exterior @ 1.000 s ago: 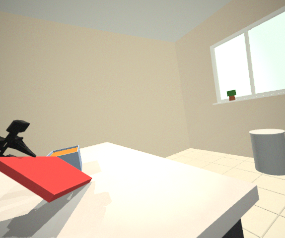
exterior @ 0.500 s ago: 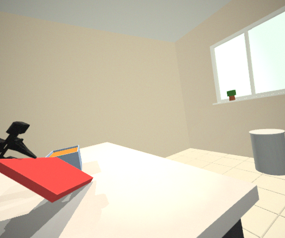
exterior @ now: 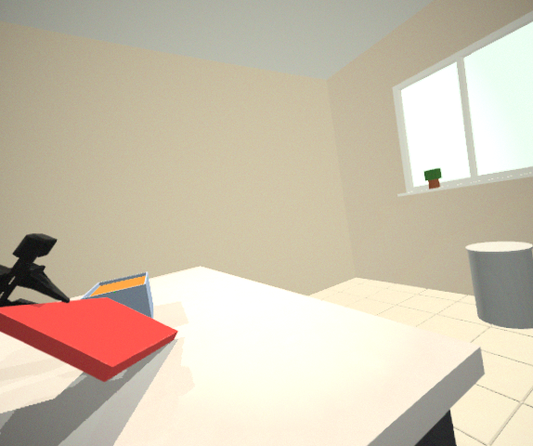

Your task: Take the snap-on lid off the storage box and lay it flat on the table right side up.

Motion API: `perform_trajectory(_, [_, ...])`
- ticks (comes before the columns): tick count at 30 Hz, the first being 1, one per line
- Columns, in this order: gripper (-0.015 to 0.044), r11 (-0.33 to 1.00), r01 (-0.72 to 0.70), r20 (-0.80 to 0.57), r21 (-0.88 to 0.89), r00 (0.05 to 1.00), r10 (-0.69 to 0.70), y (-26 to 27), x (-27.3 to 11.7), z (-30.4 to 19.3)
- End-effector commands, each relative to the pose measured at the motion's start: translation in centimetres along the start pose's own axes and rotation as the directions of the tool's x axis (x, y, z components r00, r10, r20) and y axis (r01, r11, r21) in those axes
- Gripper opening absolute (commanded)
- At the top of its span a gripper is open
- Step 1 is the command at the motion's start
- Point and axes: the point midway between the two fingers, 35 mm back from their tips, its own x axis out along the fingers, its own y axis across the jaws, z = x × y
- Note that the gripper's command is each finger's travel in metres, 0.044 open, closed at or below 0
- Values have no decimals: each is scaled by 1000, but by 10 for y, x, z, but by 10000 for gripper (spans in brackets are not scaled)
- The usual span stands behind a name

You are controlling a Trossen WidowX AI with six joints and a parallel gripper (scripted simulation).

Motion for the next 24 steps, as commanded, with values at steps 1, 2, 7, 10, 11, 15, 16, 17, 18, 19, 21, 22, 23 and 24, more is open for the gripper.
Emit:
perform_trajectory(1, [0, 999, 37, -8, 15, 999, -37, -17, 11, -4])
perform_trajectory(2, [0, 999, 37, -8, 15, 999, -37, -17, 12, -4])
perform_trajectory(7, [0, 999, 37, -8, 15, 999, -37, -20, 14, -4])
perform_trajectory(10, [0, 999, 37, -8, 15, 999, -37, -22, 16, -4])
perform_trajectory(11, [0, 999, 37, -9, 15, 999, -37, -23, 16, -4])
perform_trajectory(15, [0, 999, 37, -9, 15, 999, -37, -26, 18, -4])
perform_trajectory(16, [0, 999, 37, -9, 15, 999, -37, -26, 19, -4])
perform_trajectory(17, [0, 999, 37, -9, 15, 999, -37, -27, 19, -4])
perform_trajectory(18, [0, 999, 37, -9, 15, 999, -37, -28, 20, -5])
perform_trajectory(19, [0, 999, 37, -9, 15, 999, -37, -28, 20, -5])
perform_trajectory(21, [0, 999, 37, -9, 15, 999, -37, -29, 21, -5])
perform_trajectory(22, [0, 999, 37, -9, 15, 999, -37, -30, 22, -5])
perform_trajectory(23, [0, 999, 37, -9, 15, 999, -37, -31, 22, -5])
perform_trajectory(24, [0, 999, 37, -9, 15, 999, -37, -31, 23, -5])
